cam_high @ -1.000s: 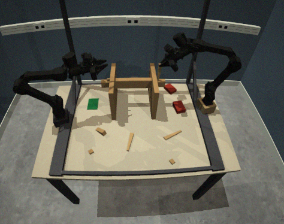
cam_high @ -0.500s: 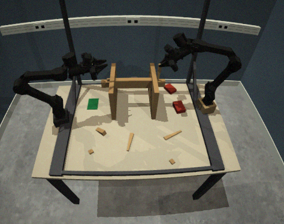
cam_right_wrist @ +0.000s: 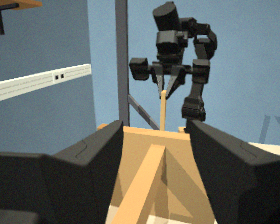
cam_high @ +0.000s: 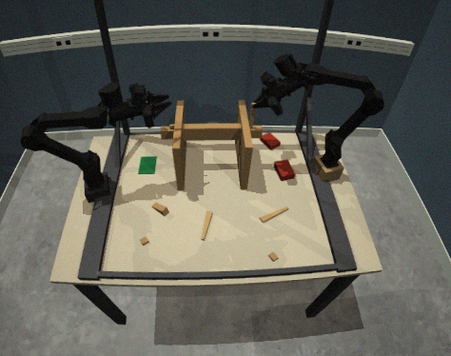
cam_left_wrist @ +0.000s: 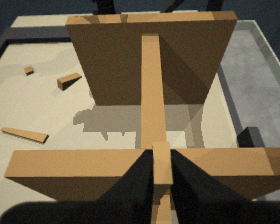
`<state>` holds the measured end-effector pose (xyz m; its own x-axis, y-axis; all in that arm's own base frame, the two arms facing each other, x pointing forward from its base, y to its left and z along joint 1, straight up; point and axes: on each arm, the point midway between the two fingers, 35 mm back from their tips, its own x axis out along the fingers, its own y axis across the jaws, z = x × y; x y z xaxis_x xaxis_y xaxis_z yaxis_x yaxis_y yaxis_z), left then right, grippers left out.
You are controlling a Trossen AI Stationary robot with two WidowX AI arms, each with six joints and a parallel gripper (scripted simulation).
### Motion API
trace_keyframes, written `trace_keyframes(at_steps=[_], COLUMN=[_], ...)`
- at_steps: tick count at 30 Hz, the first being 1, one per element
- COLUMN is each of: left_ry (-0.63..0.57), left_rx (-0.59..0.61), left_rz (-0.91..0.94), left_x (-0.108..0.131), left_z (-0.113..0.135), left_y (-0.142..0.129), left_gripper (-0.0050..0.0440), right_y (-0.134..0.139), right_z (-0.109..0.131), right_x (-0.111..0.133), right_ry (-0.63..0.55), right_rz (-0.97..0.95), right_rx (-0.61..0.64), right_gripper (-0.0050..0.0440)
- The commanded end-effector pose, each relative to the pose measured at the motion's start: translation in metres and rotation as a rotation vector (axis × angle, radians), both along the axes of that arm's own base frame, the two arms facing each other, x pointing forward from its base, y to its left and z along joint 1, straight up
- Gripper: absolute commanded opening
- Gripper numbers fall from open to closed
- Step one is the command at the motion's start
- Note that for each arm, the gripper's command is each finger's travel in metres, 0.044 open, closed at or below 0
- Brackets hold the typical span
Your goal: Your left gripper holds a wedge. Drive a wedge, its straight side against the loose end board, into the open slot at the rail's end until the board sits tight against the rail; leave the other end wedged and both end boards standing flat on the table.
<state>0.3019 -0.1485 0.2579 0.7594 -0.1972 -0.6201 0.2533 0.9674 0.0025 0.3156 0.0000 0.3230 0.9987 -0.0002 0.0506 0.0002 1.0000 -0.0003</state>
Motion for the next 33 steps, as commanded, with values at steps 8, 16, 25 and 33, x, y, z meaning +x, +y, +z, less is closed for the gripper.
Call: trace_keyframes(at_steps=[8, 16, 25, 33], left_ry=[-0.017, -0.003, -0.016, -0.008], left_rx=[-0.011, -0.002, -0.007, -0.001], left_rz=[-0.002, -0.002, -0.004, -0.004], left_x=[-0.001, 0.000, -0.001, 0.000], left_z=[-0.008, -0.022, -0.029, -0.037], left_y=[0.001, 0.000, 0.000, -0.001], left_gripper=[0.0010, 0.0010, 0.0010, 0.0010], right_y=[0.000, 0.000, 0.000, 0.000], right_z=[0.012, 0.012, 0.012, 0.012], right_x=[-0.001, -0.001, -0.001, -0.001], right_ry=[-0.024, -0.024, -0.024, -0.024], right_rz=[0.003, 0.003, 0.003, 0.003], right_rx=[0.004, 0.004, 0.004, 0.004], right_gripper=[0.0187, 0.0187, 0.0187, 0.0187])
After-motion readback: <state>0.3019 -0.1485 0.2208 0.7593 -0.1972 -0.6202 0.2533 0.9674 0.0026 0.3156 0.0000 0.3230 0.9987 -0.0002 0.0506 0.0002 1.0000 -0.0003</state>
